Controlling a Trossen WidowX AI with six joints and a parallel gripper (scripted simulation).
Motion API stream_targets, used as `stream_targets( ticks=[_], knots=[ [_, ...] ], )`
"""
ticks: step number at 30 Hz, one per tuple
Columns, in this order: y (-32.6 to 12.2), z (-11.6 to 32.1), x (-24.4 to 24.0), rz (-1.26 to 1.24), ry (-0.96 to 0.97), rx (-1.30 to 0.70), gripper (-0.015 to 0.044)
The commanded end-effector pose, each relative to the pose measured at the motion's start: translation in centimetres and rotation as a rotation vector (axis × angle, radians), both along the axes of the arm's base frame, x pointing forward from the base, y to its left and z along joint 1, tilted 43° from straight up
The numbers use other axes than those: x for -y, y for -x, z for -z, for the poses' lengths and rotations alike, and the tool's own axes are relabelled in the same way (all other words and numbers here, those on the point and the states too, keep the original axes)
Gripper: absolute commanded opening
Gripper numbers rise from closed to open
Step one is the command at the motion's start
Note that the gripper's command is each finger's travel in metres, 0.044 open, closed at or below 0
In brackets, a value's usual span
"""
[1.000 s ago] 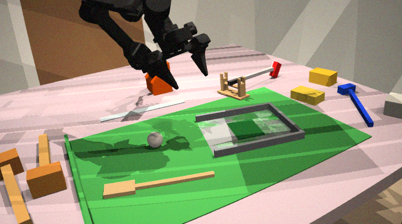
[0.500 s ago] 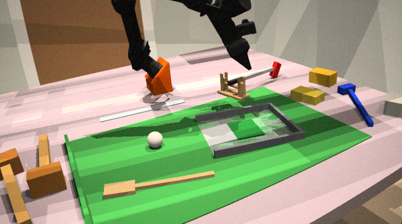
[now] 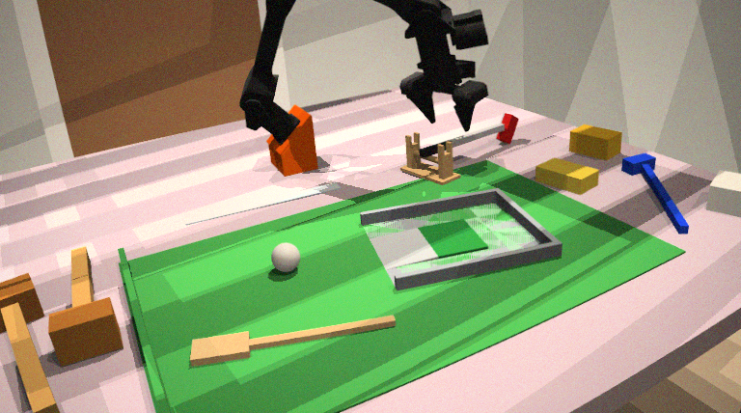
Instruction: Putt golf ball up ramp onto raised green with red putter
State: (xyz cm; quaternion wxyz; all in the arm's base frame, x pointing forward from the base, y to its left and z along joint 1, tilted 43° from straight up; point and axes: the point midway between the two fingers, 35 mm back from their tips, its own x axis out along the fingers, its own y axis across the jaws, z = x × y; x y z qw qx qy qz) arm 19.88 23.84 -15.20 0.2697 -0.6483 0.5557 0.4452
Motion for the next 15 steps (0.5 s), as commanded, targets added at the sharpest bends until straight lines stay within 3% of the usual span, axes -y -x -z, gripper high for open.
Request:
stream_targets(
  ticks=[1,15],
  knots=[
    [-0.1,0.9,0.6,0.001,0.0,-0.007,0.044],
    [-0.3,3.7,2.9,0.001,0.001,-0.007,0.044]
  ],
)
